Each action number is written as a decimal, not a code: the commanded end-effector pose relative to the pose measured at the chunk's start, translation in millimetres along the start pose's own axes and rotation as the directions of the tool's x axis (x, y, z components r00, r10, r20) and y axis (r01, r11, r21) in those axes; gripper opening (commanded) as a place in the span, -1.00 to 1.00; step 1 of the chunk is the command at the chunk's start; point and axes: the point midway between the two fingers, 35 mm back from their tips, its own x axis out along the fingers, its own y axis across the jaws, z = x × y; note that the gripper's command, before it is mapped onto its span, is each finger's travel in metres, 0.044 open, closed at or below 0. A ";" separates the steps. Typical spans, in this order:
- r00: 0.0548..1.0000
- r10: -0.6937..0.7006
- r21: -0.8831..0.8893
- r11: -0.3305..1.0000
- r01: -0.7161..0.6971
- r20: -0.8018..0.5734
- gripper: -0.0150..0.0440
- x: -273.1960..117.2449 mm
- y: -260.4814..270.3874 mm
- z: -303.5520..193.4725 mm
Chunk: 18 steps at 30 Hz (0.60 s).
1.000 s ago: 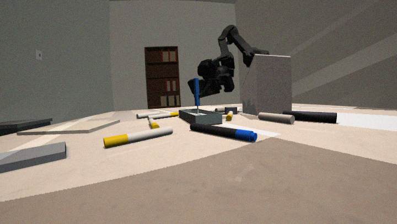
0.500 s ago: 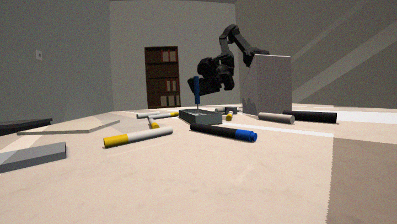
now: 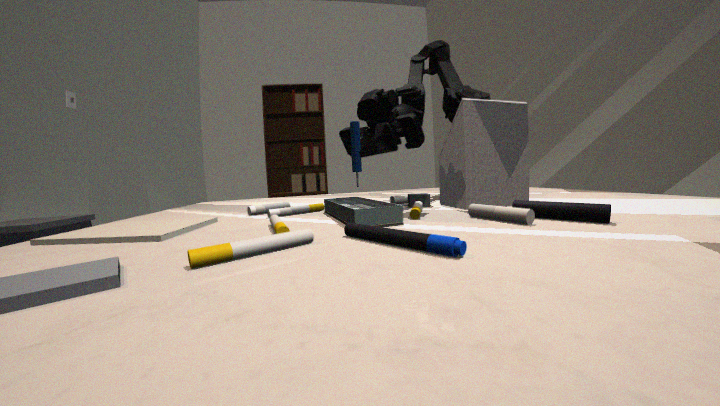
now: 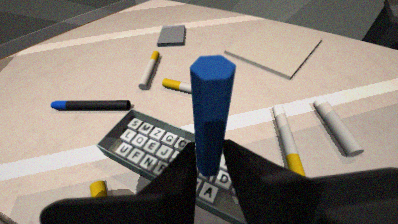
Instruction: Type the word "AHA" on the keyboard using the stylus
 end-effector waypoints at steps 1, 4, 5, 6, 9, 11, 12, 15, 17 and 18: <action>1.000 0.002 -0.001 1.000 -0.002 0.000 -0.25 0.5 0.5 -0.5; 1.000 0.002 -0.001 1.000 -0.002 0.000 -0.32 0.5 0.5 -0.5; 1.000 0.002 -0.001 1.000 -0.002 0.000 -0.34 0.5 0.5 -0.5; 1.000 0.002 -0.001 1.000 -0.002 0.000 -0.43 0.8 0.9 -0.3; 1.000 0.002 -0.001 1.000 -0.002 -0.001 -0.49 3.2 5.0 1.4; 1.000 0.001 -0.001 1.000 -0.001 -0.002 -0.49 5.8 9.6 3.2; 1.000 0.001 -0.001 1.000 -0.001 -0.003 -0.49 7.3 12.5 4.3; 1.000 -0.002 0.000 1.000 0.002 -0.004 -0.49 11.2 21.5 7.8; 1.000 -0.004 0.000 1.000 0.004 -0.004 -0.49 13.3 27.5 10.0; 1.000 -0.006 0.001 1.000 0.006 -0.003 -0.49 14.2 30.6 11.1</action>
